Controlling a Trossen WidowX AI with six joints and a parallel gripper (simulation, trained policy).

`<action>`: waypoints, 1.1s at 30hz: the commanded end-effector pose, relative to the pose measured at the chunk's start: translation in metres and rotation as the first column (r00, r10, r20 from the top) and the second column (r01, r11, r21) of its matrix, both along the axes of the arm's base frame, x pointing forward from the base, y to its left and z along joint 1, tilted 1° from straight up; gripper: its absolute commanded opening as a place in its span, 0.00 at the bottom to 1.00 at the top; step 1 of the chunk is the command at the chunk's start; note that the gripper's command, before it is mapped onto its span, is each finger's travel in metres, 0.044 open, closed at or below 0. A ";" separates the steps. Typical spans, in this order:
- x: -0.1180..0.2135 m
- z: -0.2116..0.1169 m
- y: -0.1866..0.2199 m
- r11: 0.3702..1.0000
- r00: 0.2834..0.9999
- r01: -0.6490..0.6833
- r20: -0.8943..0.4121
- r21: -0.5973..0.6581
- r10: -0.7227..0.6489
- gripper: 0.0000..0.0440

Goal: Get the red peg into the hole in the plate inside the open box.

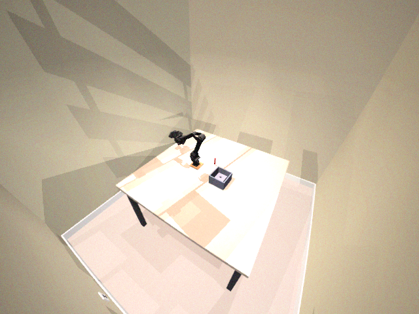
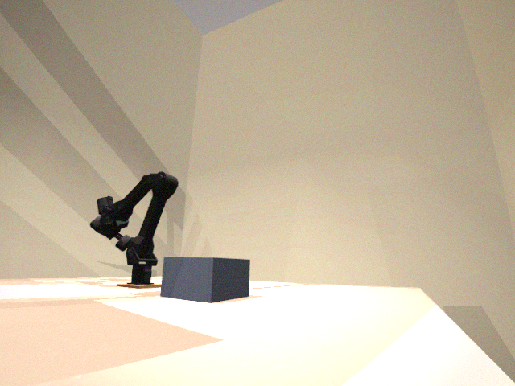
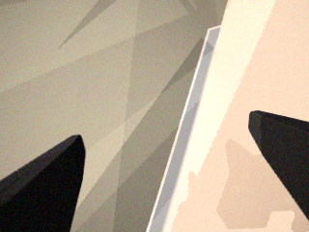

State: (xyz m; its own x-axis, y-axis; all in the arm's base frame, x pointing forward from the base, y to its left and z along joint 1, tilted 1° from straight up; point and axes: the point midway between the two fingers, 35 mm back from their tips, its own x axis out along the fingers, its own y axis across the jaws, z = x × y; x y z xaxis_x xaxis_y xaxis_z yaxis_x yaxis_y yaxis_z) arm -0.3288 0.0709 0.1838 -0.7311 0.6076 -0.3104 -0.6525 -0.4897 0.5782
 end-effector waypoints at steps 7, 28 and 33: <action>-0.011 0.018 -0.063 0.979 0.979 -0.203 -0.040 -0.030 0.202 1.00; 0.067 0.062 -0.264 0.594 0.595 -0.802 0.006 -0.063 0.804 1.00; 0.104 0.072 -0.296 0.447 0.447 -0.892 0.023 -0.063 0.894 1.00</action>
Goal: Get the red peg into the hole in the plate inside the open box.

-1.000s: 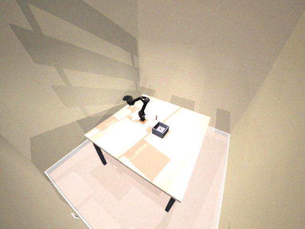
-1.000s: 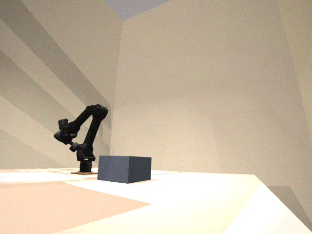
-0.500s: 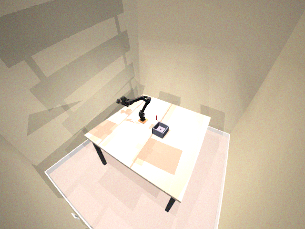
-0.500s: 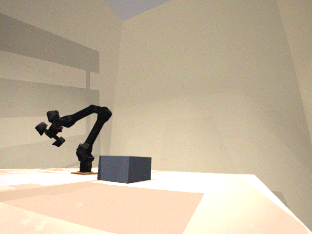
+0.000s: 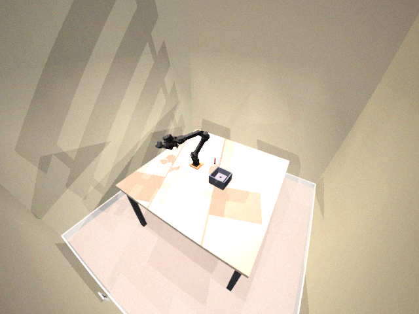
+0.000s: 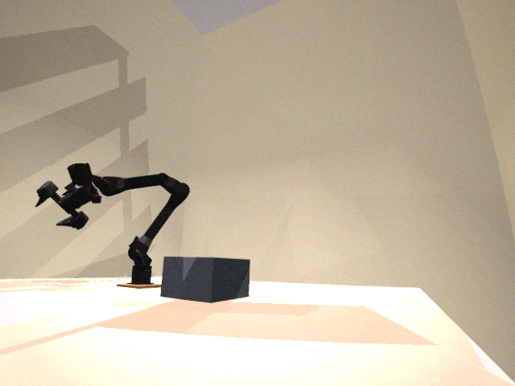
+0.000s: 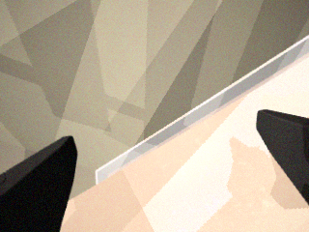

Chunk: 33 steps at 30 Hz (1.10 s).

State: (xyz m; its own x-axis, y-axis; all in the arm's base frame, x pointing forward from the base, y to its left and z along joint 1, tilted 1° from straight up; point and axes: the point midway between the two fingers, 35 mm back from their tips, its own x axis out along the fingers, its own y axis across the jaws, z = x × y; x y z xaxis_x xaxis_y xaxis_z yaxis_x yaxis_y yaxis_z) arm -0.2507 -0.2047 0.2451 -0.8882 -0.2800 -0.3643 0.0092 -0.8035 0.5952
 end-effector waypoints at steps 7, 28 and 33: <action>0.085 0.024 -0.053 0.934 0.935 -0.356 0.016 0.028 0.356 1.00; 0.270 0.031 -0.060 0.459 0.472 -0.881 0.133 0.117 0.872 1.00; 0.308 0.027 -0.044 0.300 0.321 -0.944 0.177 0.135 0.931 1.00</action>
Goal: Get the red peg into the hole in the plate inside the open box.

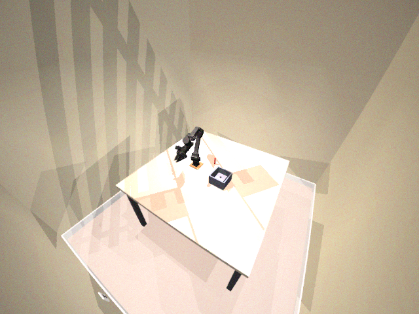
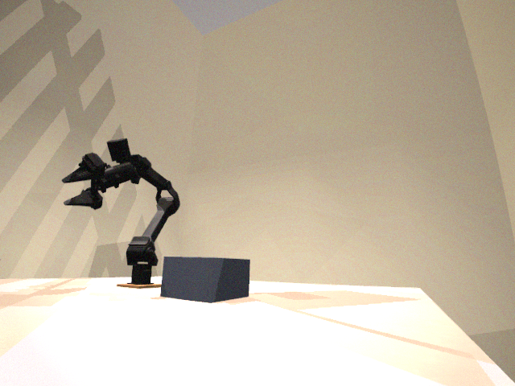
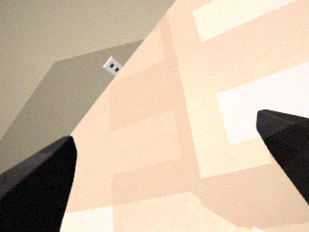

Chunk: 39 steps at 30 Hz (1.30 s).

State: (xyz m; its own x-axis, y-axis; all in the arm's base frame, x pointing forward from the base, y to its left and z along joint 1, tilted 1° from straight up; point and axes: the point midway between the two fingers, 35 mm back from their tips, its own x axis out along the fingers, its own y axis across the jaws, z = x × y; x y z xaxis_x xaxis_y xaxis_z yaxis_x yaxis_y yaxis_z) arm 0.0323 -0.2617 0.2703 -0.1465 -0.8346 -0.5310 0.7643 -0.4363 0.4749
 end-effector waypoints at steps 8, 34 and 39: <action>0.078 -0.006 0.051 0.924 0.930 -0.368 0.024 0.105 0.368 1.00; 0.151 -0.050 0.223 0.365 0.461 -0.825 0.142 0.432 0.876 1.00; 0.149 -0.065 0.254 0.270 0.397 -0.818 0.158 0.509 0.904 1.00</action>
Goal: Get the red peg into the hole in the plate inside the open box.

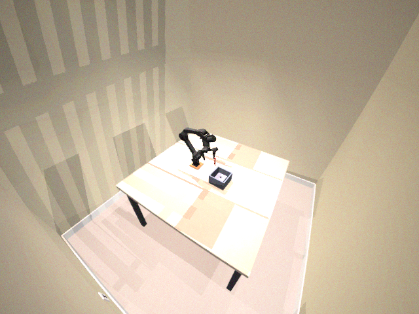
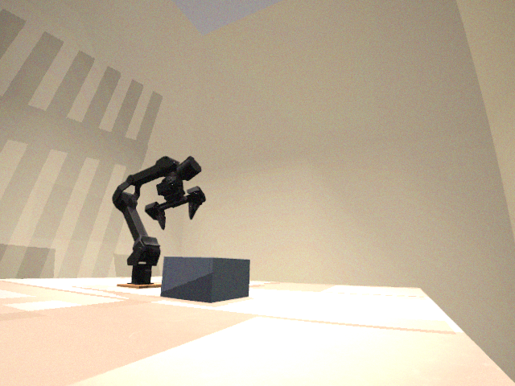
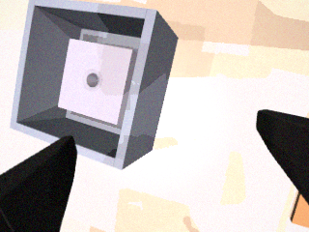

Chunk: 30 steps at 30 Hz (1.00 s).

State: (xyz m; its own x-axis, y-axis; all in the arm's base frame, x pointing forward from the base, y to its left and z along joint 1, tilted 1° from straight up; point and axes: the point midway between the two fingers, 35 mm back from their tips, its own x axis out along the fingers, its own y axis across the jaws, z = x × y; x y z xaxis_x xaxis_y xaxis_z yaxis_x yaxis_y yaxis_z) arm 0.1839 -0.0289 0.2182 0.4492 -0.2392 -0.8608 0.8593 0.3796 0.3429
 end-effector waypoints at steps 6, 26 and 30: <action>-0.009 -0.034 0.054 0.989 0.978 -0.112 -0.163 0.096 0.127 1.00; -0.025 -0.122 0.135 0.958 0.922 -0.185 -0.300 0.218 0.246 1.00; -0.024 -0.141 0.144 0.950 0.922 -0.200 -0.283 0.241 0.265 1.00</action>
